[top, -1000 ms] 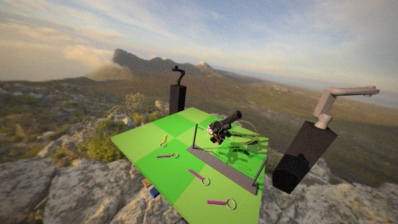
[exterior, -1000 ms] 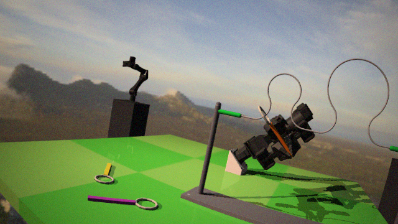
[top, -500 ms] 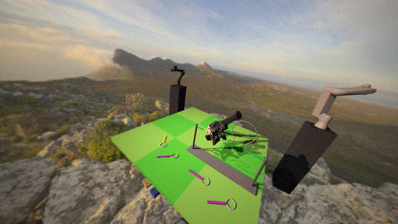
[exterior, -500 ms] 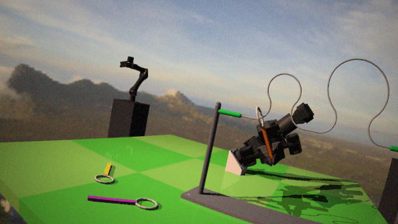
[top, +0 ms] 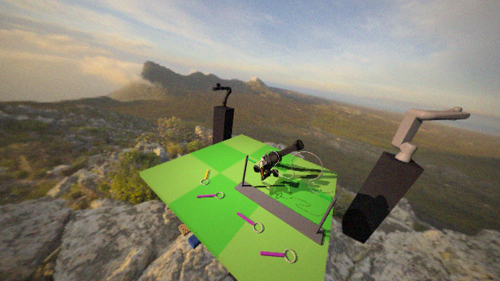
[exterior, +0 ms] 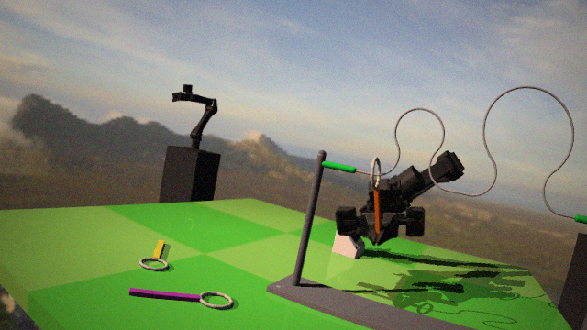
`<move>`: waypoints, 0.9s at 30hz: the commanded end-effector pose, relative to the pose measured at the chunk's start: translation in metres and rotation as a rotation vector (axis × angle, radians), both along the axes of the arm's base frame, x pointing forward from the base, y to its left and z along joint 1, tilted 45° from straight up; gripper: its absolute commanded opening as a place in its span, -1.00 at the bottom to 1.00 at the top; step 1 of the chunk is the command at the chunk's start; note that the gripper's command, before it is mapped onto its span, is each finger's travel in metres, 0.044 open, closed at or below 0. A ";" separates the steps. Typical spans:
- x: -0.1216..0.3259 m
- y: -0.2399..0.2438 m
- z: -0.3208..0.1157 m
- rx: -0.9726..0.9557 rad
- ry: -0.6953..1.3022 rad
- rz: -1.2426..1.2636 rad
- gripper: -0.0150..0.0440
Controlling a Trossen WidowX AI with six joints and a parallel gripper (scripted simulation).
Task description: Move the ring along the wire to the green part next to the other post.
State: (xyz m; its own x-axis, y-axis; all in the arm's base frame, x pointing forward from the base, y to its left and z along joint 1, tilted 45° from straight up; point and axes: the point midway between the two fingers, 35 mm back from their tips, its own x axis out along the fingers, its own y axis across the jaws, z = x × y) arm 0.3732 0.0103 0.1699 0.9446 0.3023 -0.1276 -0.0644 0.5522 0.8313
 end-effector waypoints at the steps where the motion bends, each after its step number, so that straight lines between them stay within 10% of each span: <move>1: -0.002 -0.007 -0.012 -0.063 0.013 0.003 -1.00; 27: -0.004 -0.034 -0.039 -0.160 0.023 0.001 -1.00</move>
